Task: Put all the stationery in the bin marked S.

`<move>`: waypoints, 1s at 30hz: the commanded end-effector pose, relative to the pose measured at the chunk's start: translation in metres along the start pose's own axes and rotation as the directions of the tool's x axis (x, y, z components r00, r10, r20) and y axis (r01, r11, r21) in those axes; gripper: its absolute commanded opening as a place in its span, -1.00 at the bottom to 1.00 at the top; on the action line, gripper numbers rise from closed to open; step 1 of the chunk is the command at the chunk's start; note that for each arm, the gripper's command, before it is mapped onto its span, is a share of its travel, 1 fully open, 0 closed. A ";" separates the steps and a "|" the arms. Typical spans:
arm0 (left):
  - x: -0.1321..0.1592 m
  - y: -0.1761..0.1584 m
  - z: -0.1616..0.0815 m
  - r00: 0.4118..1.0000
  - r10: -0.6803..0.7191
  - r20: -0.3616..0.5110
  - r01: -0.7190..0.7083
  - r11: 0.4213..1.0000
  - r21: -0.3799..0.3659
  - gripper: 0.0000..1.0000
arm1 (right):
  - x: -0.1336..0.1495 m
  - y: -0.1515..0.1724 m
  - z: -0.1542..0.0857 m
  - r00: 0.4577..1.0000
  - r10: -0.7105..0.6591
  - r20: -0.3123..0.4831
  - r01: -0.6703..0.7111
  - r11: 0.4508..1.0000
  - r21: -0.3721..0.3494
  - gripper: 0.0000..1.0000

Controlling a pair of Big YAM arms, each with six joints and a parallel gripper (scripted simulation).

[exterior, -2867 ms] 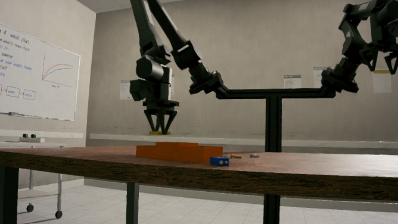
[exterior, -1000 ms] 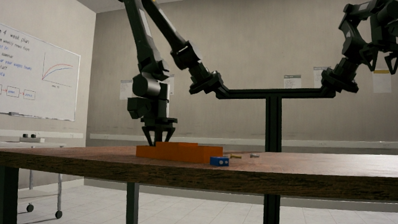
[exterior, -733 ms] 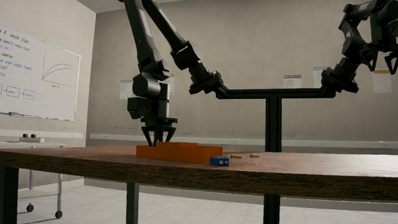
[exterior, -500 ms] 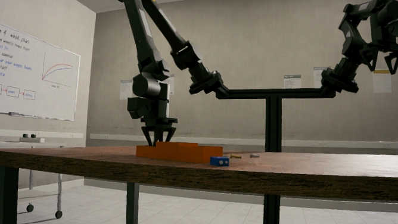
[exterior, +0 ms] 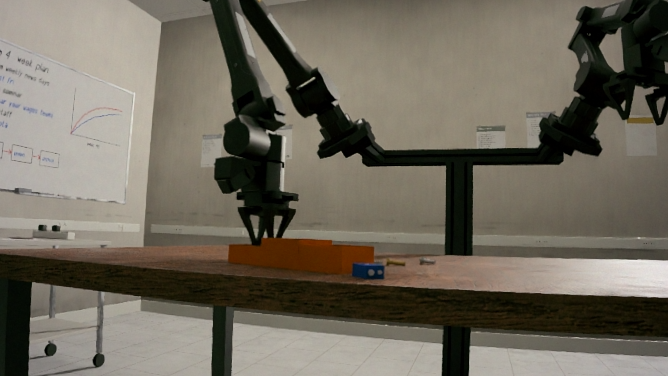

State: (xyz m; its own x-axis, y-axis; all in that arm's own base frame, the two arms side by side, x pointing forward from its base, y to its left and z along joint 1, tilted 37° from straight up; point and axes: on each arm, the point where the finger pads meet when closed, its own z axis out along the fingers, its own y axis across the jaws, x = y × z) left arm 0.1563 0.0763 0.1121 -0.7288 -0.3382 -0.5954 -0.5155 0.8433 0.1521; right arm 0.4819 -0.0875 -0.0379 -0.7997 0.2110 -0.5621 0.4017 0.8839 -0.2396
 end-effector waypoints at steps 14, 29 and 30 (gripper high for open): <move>0.006 0.000 0.003 1.000 0.009 -0.012 -0.009 1.000 -0.005 1.00 | 0.000 0.005 -0.028 1.000 -0.001 0.002 0.001 1.000 -0.006 -0.11; 0.006 0.000 0.003 1.000 0.009 -0.012 -0.009 1.000 -0.005 1.00 | 0.007 -0.005 -0.042 1.000 0.010 -0.021 -0.010 1.000 0.010 -0.11; 0.006 0.000 0.003 1.000 0.009 -0.012 -0.009 1.000 -0.005 1.00 | 0.002 -0.006 -0.045 1.000 0.015 -0.010 -0.015 1.000 0.007 -0.11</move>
State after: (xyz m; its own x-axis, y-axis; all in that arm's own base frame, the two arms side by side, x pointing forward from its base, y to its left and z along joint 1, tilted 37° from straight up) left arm 0.1563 0.0763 0.1121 -0.7288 -0.3382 -0.5954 -0.5155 0.8433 0.1521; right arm 0.4612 -0.0688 -0.0058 -0.8033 0.2101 -0.5573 0.3992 0.8844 -0.2419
